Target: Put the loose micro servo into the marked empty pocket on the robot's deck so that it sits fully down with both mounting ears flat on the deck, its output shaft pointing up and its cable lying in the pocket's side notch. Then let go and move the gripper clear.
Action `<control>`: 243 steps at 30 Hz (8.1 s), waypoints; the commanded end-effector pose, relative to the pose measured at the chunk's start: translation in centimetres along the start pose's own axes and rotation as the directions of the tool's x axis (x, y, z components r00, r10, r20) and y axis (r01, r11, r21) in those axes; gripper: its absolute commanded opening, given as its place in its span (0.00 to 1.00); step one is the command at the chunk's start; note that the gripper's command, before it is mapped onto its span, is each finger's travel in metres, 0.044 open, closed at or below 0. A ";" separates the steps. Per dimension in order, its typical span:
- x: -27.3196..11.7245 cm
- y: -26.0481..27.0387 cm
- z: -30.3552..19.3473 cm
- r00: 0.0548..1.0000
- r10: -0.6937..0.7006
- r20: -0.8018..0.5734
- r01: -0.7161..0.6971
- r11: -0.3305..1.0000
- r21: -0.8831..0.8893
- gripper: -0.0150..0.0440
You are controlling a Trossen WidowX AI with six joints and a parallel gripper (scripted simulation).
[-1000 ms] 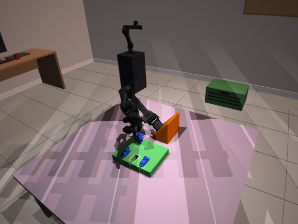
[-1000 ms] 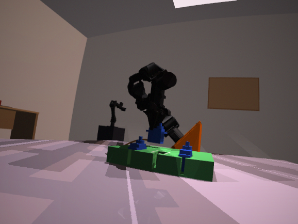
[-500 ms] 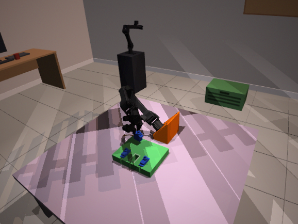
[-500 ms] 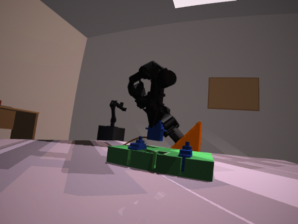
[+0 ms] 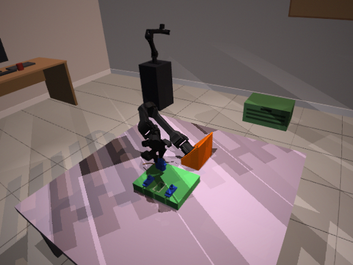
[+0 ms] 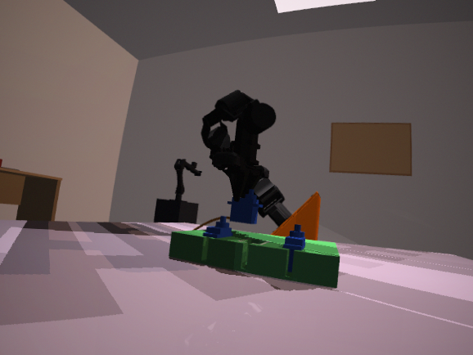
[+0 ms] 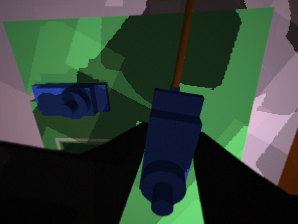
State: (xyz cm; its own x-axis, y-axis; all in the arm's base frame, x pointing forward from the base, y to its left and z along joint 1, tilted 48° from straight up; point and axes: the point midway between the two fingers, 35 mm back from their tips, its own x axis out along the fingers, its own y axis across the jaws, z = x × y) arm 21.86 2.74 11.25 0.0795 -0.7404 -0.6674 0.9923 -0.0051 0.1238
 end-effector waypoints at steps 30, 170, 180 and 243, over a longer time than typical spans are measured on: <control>-0.2 -0.3 -7.7 1.000 0.007 -0.005 -0.008 0.988 -0.151 0.25; 4.4 10.6 -9.3 1.000 0.012 -0.004 -0.002 -0.164 -0.987 0.25; 5.4 10.6 -9.3 1.000 0.012 -0.003 -0.001 -0.164 -0.987 0.25; -7.3 0.0 -8.2 0.998 0.048 -0.039 -0.027 -0.233 -0.972 1.00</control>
State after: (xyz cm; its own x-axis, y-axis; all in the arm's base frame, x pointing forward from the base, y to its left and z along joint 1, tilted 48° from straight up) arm 22.01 13.41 10.00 0.1351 -0.7146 -0.6864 -0.1344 0.6731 -0.7272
